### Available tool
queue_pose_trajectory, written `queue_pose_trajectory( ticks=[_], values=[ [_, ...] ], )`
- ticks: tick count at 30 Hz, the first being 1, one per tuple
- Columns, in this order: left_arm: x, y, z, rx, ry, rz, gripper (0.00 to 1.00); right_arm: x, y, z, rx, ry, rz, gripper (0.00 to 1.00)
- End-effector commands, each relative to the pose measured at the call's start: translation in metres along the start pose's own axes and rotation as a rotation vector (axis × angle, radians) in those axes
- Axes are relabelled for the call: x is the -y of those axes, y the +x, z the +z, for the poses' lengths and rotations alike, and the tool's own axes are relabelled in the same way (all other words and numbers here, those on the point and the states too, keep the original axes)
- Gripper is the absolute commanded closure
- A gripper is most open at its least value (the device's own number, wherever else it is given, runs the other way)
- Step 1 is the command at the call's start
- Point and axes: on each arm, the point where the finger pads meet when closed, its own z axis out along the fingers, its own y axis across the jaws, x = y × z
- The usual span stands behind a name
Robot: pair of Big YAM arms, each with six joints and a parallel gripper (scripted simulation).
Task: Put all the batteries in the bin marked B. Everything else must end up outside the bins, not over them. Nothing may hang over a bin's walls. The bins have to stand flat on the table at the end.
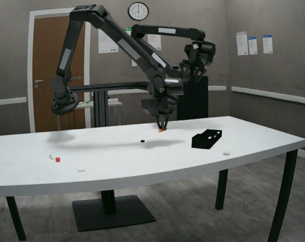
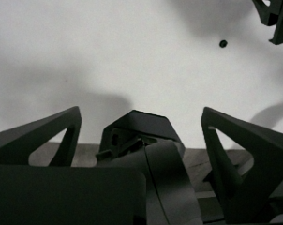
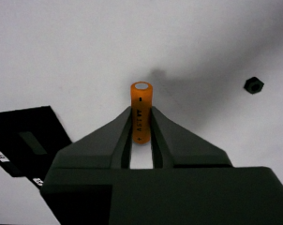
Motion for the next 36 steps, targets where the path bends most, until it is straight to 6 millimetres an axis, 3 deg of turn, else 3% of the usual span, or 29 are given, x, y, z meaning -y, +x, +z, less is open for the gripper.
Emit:
queue_pose_trajectory(
  ticks=[1,6,9,24,26,36],
  values=[
    [0.000,-0.010,-0.022,0.042,-0.012,0.005,0.00,-0.002,0.013,-0.007,0.030,0.015,0.050,0.91],
    [0.000,-0.010,-0.022,0.042,-0.012,0.005,0.00,-0.022,0.027,-0.007,0.027,0.017,-0.139,0.91],
    [0.000,-0.010,-0.022,0.042,-0.012,0.005,0.00,-0.027,0.031,-0.006,0.026,0.017,-0.138,0.91],
    [0.000,-0.010,-0.022,0.042,-0.012,0.005,0.00,-0.103,0.079,-0.003,0.025,0.016,-0.124,0.91],
    [0.000,-0.010,-0.022,0.042,-0.012,0.005,0.00,-0.103,0.079,-0.003,0.025,0.016,-0.124,0.91],
    [0.000,-0.010,-0.022,0.042,-0.012,0.005,0.00,-0.153,0.108,-0.002,0.025,0.014,-0.125,0.91]
  ],
)
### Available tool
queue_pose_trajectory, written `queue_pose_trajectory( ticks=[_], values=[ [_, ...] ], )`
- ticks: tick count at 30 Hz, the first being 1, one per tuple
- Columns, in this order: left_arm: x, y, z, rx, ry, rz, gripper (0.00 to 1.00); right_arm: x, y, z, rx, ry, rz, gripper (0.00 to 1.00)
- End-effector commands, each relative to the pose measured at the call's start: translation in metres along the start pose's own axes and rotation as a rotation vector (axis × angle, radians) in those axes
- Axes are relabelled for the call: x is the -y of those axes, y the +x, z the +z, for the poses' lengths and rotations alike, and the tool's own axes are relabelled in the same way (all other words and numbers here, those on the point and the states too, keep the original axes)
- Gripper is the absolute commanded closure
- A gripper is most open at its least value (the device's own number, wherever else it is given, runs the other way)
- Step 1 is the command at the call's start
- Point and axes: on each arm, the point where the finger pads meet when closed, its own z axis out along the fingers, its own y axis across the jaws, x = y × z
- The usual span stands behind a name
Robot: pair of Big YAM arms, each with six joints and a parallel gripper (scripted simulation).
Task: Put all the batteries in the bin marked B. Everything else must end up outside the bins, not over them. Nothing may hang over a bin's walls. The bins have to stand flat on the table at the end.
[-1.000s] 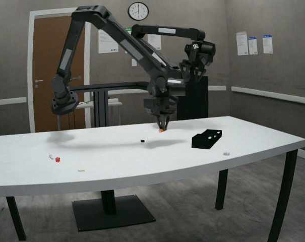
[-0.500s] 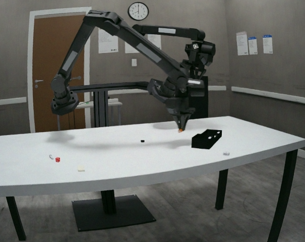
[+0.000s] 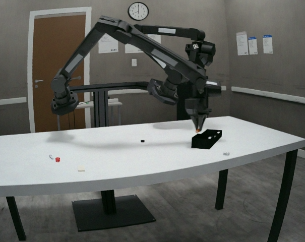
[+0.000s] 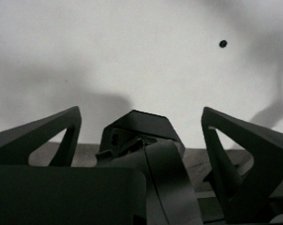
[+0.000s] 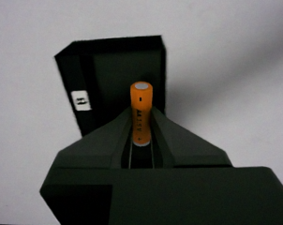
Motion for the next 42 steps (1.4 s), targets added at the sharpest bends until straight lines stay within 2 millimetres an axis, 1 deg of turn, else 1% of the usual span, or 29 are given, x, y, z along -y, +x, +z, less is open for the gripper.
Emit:
queue_pose_trajectory(
  ticks=[1,2,3,4,7,8,9,10,11,13,15,16,20,21,26,27,28,29,30,39,41,42],
  values=[
    [0.000,-0.010,-0.022,0.042,-0.012,0.005,0.00,-0.023,0.013,-0.014,-0.005,-0.017,-0.014,0.91],
    [0.000,-0.010,-0.022,0.042,-0.012,0.005,0.00,-0.024,0.011,-0.013,-0.005,-0.015,-0.011,0.91],
    [0.000,-0.010,-0.022,0.042,-0.012,0.005,0.00,-0.032,0.004,-0.021,-0.010,-0.026,0.001,0.91],
    [0.000,-0.010,-0.022,0.042,-0.012,0.005,0.00,-0.042,-0.005,-0.035,-0.019,-0.046,0.021,0.91],
    [0.000,-0.010,-0.022,0.042,-0.012,0.005,0.00,-0.043,-0.008,-0.034,-0.018,-0.044,0.023,0.91],
    [0.000,-0.010,-0.022,0.042,-0.012,0.005,0.00,-0.033,-0.002,-0.016,-0.007,-0.019,0.011,0.91],
    [0.000,-0.010,-0.022,0.042,-0.012,0.005,0.00,-0.033,-0.002,-0.016,-0.006,-0.019,0.011,0.91],
    [0.000,-0.010,-0.022,0.042,-0.012,0.005,0.00,-0.018,-0.004,-0.008,0.004,0.005,-0.005,0.91],
    [0.000,-0.010,-0.022,0.042,-0.012,0.005,0.00,-0.014,-0.006,-0.007,0.007,0.010,-0.009,0.91],
    [0.000,-0.010,-0.022,0.042,-0.012,0.005,0.00,-0.016,-0.008,-0.011,0.004,0.005,-0.004,0.91],
    [0.000,-0.010,-0.022,0.042,-0.012,0.005,0.00,-0.026,-0.010,-0.017,-0.003,-0.012,0.009,0.91],
    [0.000,-0.010,-0.022,0.042,-0.012,0.005,0.00,-0.028,-0.011,-0.017,-0.004,-0.013,0.012,0.91],
    [0.000,-0.010,-0.022,0.042,-0.012,0.005,0.00,-0.026,-0.011,-0.014,-0.002,-0.010,0.010,0.91],
    [0.000,-0.010,-0.022,0.042,-0.012,0.005,0.00,-0.025,0.001,-0.017,-0.009,-0.021,0.006,0.91],
    [0.000,-0.010,-0.022,0.042,-0.012,0.005,0.00,-0.025,0.001,-0.017,-0.009,-0.021,0.006,0.91],
    [0.000,-0.010,-0.022,0.042,-0.012,0.005,0.00,-0.024,-0.011,-0.013,-0.002,-0.009,0.009,0.91],
    [0.000,-0.010,-0.022,0.042,-0.012,0.005,0.00,-0.025,0.001,-0.017,-0.009,-0.021,0.006,0.91],
    [0.000,-0.010,-0.022,0.042,-0.012,0.005,0.00,-0.020,-0.008,0.001,0.001,-0.002,0.005,0.91],
    [0.000,-0.010,-0.022,0.042,-0.012,0.005,0.00,-0.013,-0.005,0.011,0.007,0.011,-0.004,0.91],
    [0.000,-0.010,-0.022,0.042,-0.012,0.005,0.00,-0.016,-0.005,0.028,0.005,0.006,-0.001,0.91],
    [0.000,-0.010,-0.022,0.042,-0.012,0.005,0.00,-0.016,-0.005,0.028,0.005,0.006,-0.001,0.91],
    [0.000,-0.010,-0.022,0.042,-0.012,0.005,0.00,-0.029,-0.001,-0.004,-0.016,-0.042,0.002,0.91]
  ],
)
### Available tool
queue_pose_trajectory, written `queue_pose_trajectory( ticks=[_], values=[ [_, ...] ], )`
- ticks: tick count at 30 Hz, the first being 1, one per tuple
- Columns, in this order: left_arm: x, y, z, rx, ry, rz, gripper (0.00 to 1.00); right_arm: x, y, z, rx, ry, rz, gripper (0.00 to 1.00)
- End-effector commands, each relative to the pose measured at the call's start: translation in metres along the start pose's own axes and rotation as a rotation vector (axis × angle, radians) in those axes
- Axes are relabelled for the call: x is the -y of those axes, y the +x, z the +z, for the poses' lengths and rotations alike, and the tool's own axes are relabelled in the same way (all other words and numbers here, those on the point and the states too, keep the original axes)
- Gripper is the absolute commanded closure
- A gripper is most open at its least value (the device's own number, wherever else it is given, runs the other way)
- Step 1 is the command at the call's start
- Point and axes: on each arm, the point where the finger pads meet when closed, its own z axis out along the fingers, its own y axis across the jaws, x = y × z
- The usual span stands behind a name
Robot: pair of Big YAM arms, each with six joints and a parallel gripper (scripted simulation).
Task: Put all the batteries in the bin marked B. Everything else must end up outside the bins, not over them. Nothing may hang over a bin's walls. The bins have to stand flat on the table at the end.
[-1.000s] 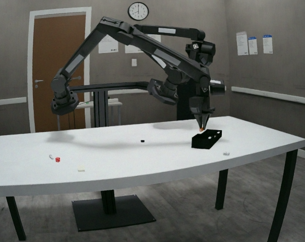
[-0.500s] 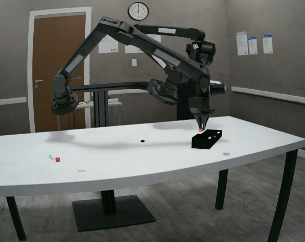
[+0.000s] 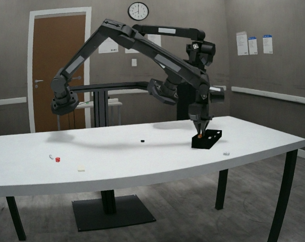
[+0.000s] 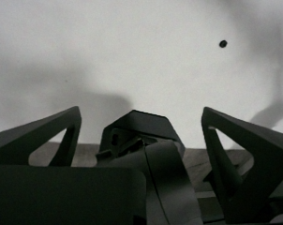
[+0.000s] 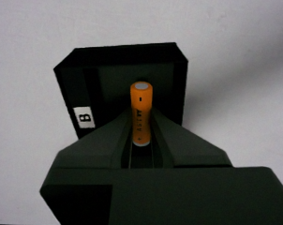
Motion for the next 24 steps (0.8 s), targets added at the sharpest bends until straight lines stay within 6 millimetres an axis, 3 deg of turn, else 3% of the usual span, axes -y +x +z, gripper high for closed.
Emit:
queue_pose_trajectory(
  ticks=[1,4,14,16,17,19,22,24],
  values=[
    [0.000,-0.010,-0.022,0.042,-0.012,0.005,0.00,-0.024,-0.004,-0.025,-0.023,-0.060,0.021,0.91],
    [0.000,-0.010,-0.022,0.042,-0.012,0.005,0.00,-0.018,-0.003,0.008,-0.010,-0.028,0.020,0.91],
    [0.000,-0.010,-0.022,0.042,-0.012,0.005,0.00,-0.024,-0.003,0.025,-0.013,-0.037,0.026,0.91],
    [0.000,-0.010,-0.022,0.042,-0.012,0.005,0.00,-0.024,-0.003,0.025,-0.013,-0.037,0.026,0.91],
    [0.000,-0.010,-0.022,0.042,-0.012,0.005,0.00,-0.035,0.009,-0.016,-0.035,-0.088,0.017,0.91],
    [0.000,-0.010,-0.022,0.042,-0.012,0.005,0.00,-0.033,0.009,-0.016,-0.029,-0.075,0.010,0.91],
    [0.000,-0.010,-0.022,0.042,-0.012,0.005,0.00,-0.025,0.011,0.003,-0.018,-0.048,0.003,0.91],
    [0.000,-0.010,-0.022,0.042,-0.012,0.005,0.00,-0.027,0.010,0.000,-0.020,-0.053,0.009,0.91]
  ],
)
